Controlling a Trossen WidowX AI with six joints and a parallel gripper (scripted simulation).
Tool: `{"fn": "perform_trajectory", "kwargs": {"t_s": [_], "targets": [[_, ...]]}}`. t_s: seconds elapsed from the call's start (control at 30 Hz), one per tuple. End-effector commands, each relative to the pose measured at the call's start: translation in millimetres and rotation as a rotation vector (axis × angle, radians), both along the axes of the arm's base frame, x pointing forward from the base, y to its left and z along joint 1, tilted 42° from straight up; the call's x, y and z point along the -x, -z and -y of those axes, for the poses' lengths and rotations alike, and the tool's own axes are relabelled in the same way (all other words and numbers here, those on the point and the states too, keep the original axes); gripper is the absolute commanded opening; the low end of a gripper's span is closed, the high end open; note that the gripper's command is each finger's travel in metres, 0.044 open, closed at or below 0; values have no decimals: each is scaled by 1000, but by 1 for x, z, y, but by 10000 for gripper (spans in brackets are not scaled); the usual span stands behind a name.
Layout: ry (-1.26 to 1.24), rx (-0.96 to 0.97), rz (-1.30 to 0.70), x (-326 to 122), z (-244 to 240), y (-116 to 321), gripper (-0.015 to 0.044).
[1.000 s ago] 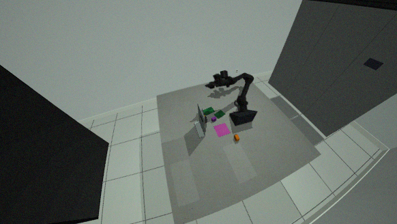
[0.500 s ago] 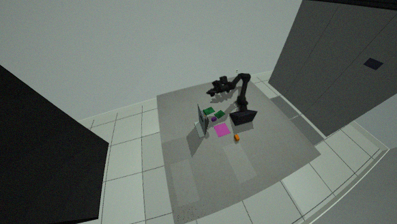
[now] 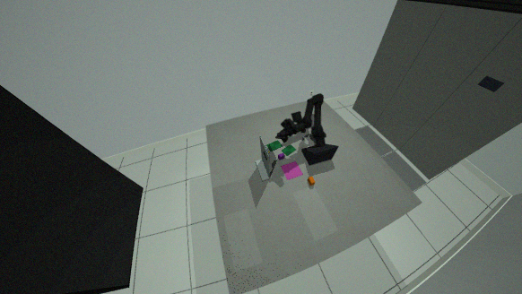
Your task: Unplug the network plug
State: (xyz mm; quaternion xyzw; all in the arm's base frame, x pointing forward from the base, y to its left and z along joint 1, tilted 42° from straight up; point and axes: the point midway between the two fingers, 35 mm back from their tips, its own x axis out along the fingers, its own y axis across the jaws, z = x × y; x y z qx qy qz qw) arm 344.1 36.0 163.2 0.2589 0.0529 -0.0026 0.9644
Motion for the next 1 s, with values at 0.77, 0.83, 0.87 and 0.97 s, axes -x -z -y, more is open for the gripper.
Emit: {"fn": "perform_trajectory", "kwargs": {"t_s": [0.77,0.83,0.87,0.97], "targets": [[67,-324,-98,30,-2,80,156],[67,-325,-98,21,-1,80,156],[67,-325,-98,17,0,80,156],[67,-325,-97,3,3,80,156]]}}
